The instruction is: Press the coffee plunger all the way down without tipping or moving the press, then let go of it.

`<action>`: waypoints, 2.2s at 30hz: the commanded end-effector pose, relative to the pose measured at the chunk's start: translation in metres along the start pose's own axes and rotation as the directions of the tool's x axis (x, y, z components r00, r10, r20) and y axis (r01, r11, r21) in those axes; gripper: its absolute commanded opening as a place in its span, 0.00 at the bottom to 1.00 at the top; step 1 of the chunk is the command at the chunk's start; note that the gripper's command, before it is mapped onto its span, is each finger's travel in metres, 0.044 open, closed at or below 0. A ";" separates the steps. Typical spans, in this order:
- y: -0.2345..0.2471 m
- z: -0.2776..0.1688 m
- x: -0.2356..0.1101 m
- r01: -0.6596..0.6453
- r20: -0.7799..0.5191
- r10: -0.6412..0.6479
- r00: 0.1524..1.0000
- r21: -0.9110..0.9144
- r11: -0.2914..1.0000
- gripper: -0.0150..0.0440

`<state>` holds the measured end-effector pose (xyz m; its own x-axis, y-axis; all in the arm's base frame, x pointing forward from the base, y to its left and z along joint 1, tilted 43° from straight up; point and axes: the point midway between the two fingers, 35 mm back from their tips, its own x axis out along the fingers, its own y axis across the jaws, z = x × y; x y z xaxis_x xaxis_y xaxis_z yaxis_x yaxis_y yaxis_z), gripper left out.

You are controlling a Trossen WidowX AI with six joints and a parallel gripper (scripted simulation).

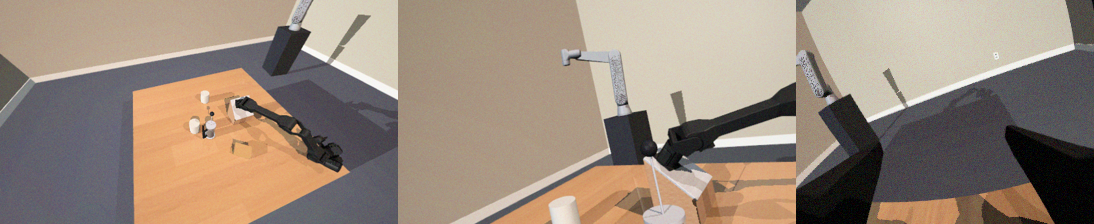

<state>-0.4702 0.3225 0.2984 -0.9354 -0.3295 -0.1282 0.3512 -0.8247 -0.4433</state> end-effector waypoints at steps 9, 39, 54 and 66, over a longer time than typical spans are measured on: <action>-0.044 -0.008 -0.150 0.285 -0.176 -0.281 0.944 -0.001 0.959 1.00; 0.036 -0.038 -0.475 0.790 -0.526 -0.636 0.565 0.122 0.601 1.00; 0.258 -0.007 -0.641 0.984 -0.694 -0.713 0.100 0.175 -0.033 1.00; 0.437 0.049 -0.646 0.806 -0.702 -0.637 -0.318 0.153 -0.571 1.00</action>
<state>0.2863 0.1856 0.2325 -0.0408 0.9489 -0.3129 -0.9676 0.0406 0.2493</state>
